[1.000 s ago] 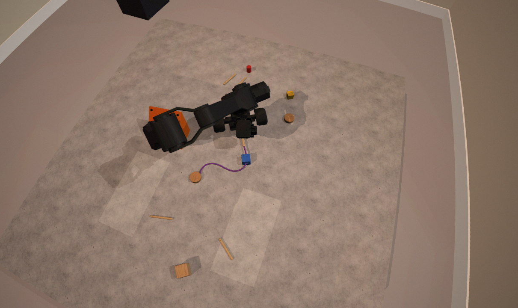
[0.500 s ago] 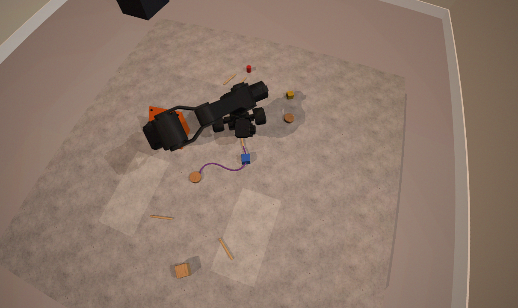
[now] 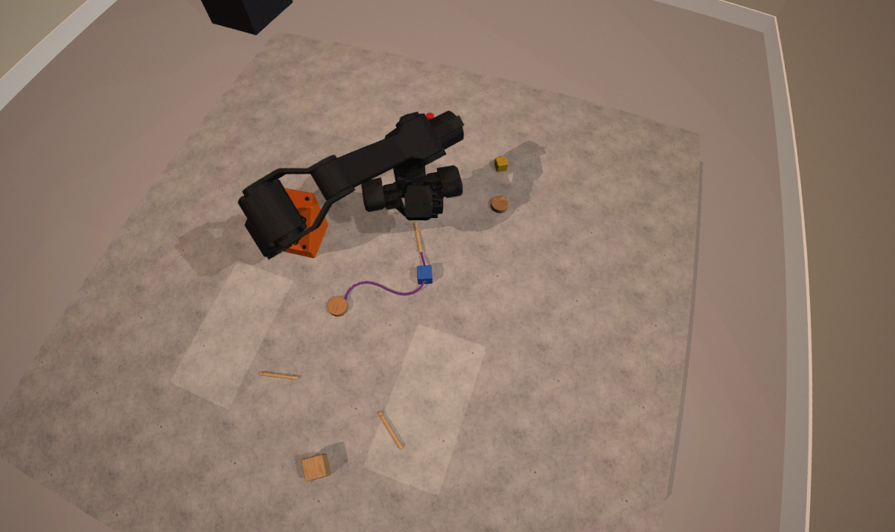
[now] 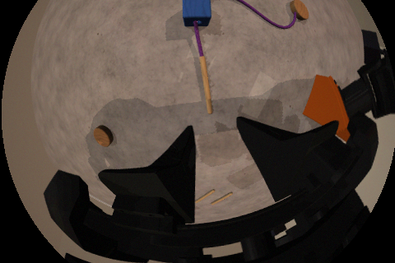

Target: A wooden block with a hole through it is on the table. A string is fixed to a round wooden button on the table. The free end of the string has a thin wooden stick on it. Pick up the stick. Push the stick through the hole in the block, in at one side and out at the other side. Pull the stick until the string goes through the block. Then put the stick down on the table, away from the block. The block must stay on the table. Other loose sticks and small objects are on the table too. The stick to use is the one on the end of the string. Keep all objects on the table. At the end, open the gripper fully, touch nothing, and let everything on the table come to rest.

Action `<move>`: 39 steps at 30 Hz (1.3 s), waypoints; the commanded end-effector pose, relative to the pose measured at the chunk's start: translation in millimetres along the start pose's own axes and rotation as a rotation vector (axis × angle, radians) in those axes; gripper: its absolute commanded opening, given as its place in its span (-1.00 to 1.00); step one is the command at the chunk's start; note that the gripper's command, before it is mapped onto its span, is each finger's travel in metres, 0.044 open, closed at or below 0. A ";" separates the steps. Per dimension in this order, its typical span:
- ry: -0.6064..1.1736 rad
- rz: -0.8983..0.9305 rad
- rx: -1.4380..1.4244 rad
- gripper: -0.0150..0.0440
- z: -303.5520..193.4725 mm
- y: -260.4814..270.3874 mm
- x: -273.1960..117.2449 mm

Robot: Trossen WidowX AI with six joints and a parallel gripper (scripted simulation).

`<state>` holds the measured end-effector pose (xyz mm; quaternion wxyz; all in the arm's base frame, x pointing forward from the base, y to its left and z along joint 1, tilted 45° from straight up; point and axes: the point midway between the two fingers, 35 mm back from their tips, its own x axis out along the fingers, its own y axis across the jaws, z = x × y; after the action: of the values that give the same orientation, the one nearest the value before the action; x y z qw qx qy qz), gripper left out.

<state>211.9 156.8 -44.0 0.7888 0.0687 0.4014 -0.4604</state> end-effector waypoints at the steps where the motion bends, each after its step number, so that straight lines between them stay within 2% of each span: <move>1: 0.004 0.002 0.009 0.22 1.6 -0.8 -18.8; 3: 0.004 0.002 0.009 0.22 1.6 -0.8 -18.8; 9: 0.003 0.023 0.007 0.75 0.9 2.8 -17.3; 12: 0.004 0.018 0.008 1.00 1.6 2.7 -35.8; 14: 0.004 0.016 0.008 1.00 2.0 2.1 -44.6; 39: 0.001 0.023 0.003 1.00 1.6 2.9 -42.1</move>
<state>204.3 185.5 -14.6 0.7935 0.0744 0.4003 -0.4524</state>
